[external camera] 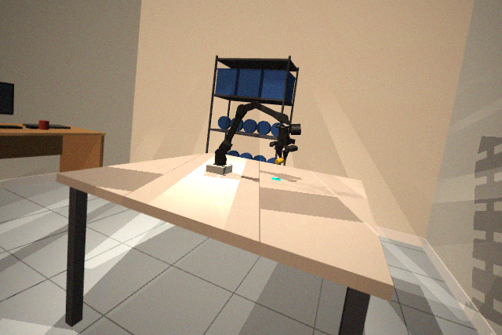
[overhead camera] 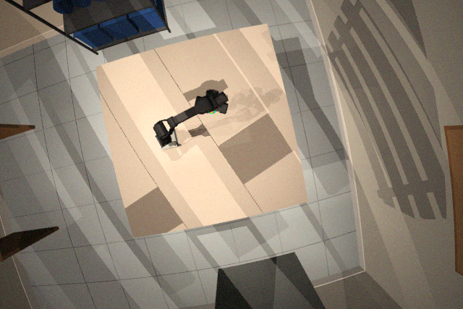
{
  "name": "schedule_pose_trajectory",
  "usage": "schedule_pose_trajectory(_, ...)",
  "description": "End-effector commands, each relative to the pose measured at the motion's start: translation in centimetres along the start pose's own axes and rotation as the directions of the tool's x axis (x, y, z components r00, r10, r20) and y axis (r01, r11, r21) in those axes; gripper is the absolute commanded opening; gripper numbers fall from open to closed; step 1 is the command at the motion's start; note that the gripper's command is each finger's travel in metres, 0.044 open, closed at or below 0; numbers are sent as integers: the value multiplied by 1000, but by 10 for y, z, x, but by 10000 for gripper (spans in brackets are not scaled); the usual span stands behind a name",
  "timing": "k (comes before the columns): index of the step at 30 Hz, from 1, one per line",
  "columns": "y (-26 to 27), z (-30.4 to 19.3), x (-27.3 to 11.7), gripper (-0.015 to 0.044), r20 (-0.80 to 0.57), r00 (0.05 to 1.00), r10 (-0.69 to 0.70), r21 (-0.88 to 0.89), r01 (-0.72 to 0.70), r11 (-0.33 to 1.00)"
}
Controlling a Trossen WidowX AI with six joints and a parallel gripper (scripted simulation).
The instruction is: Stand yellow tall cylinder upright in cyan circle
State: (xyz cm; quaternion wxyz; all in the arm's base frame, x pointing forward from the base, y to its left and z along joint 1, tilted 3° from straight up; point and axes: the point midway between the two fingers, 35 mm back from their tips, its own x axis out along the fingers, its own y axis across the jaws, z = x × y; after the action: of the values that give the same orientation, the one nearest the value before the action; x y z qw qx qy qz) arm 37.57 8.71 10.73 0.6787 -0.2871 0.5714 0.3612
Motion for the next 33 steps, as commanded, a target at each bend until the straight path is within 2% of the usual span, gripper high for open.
schedule_pose_trajectory(1, -2, 1, 2, 105, 29, 1000, 0, 14, -1, 1000)
schedule_pose_trajectory(33, -19, 11, 18, 105, 260, 966, -5, 91, -20, 996)
